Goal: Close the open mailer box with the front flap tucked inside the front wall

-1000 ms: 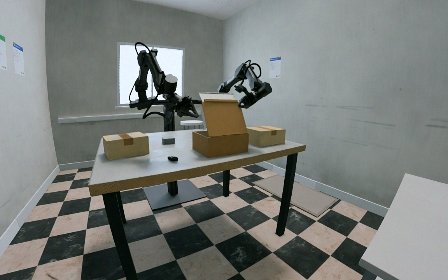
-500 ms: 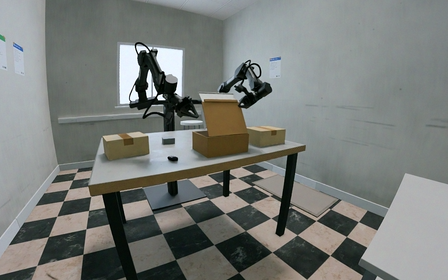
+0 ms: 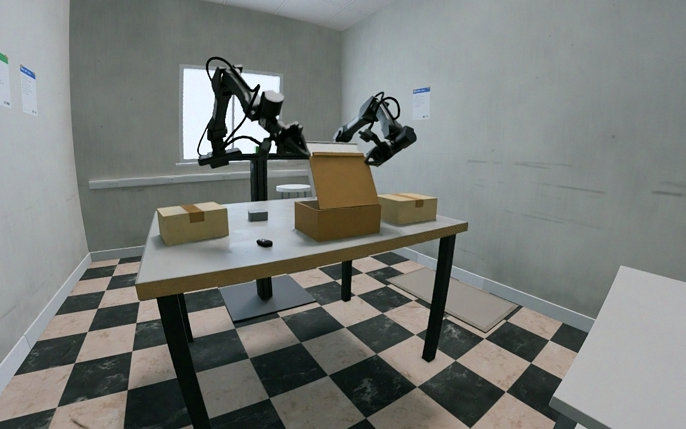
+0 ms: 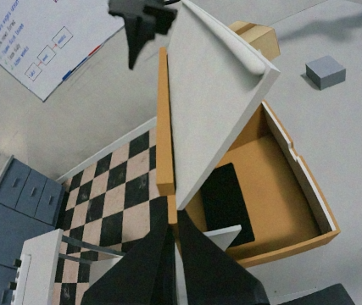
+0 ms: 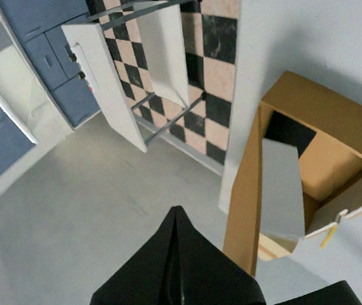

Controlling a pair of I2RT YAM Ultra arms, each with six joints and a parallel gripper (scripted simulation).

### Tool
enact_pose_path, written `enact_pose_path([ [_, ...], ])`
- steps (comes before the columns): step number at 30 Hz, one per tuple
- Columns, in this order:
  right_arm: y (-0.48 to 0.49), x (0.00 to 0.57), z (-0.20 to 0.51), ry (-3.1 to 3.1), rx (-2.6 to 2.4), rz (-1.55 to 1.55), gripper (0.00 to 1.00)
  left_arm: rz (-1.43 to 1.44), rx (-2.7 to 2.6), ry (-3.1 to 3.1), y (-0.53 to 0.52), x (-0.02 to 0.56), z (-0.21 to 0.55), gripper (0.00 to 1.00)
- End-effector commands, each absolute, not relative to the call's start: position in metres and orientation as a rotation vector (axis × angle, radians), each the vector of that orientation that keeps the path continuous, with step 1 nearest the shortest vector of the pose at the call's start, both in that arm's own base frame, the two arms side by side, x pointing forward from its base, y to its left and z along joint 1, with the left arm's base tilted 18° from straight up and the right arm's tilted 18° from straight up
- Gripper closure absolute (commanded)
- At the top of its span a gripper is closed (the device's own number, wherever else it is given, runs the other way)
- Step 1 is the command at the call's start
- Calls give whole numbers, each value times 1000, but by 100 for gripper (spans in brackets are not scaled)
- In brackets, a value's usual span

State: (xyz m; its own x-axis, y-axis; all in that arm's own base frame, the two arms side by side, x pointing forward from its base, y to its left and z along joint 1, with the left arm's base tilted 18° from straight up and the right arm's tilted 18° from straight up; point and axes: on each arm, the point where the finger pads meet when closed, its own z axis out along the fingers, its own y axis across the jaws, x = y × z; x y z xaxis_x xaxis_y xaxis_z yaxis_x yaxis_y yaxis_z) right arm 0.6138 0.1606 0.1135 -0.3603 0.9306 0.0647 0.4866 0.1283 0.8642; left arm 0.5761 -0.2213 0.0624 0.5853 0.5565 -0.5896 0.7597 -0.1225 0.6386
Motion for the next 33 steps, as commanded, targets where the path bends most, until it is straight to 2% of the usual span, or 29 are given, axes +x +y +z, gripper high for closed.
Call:
enact_pose_path([
  [1, 175, 597, 172, 1969, 1240, 973, 99, -245, 1808, 1006, -238, 577, 78, 99],
  [2, 157, 598, 91, 2052, 1373, 875, 99, -245, 1808, 1006, -238, 577, 78, 99],
  [3, 183, 600, 183, 1943, 1230, 1042, 99, -245, 1808, 1006, -238, 577, 78, 99],
  [4, 185, 597, 188, 1947, 1217, 1029, 99, -245, 1808, 1005, -238, 577, 78, 99],
  [5, 198, 587, 85, 2146, 1240, 829, 99, -245, 1808, 1005, -238, 577, 78, 99],
  [6, 201, 590, 80, 2164, 1141, 747, 99, -245, 1808, 1005, -238, 577, 78, 99],
  [7, 206, 604, 123, 2084, 1011, 742, 99, -245, 1808, 1005, -238, 577, 78, 99],
  [8, 184, 612, 135, 2030, 1071, 763, 99, -245, 1808, 1005, -238, 577, 78, 99],
  [12, 206, 607, 129, 2068, 1008, 746, 99, -245, 1808, 1005, -238, 577, 78, 99],
  [15, 228, 600, 115, 2139, 790, 525, 99, -244, 1808, 1005, -238, 577, 78, 99],
  [16, 206, 609, 124, 2096, 856, 540, 99, -244, 1808, 1005, -238, 577, 78, 99],
  [18, 229, 603, 118, 2129, 783, 518, 99, -244, 1808, 1005, -238, 577, 78, 99],
  [21, 250, 593, 110, 2168, 559, 309, 99, -244, 1808, 1005, -238, 577, 78, 99],
  [22, 215, 609, 121, 2120, 666, 322, 99, -244, 1808, 1005, -238, 577, 78, 99],
  [25, 265, 589, 105, 2187, 495, 263, 99, -244, 1808, 1005, -238, 577, 78, 99],
  [27, 265, 589, 105, 2187, 495, 263, 99, -244, 1808, 1005, -238, 577, 78, 99],
  [29, 271, 584, 104, 2190, 350, 103, 99, -244, 1808, 1005, -238, 577, 78, 99],
  [30, 236, 601, 112, 2155, 456, 108, 99, -244, 1808, 1005, -238, 577, 78, 99],
  [33, 286, 576, 98, 2199, 261, 35, 99, -244, 1808, 1005, -238, 577, 78, 99],
])
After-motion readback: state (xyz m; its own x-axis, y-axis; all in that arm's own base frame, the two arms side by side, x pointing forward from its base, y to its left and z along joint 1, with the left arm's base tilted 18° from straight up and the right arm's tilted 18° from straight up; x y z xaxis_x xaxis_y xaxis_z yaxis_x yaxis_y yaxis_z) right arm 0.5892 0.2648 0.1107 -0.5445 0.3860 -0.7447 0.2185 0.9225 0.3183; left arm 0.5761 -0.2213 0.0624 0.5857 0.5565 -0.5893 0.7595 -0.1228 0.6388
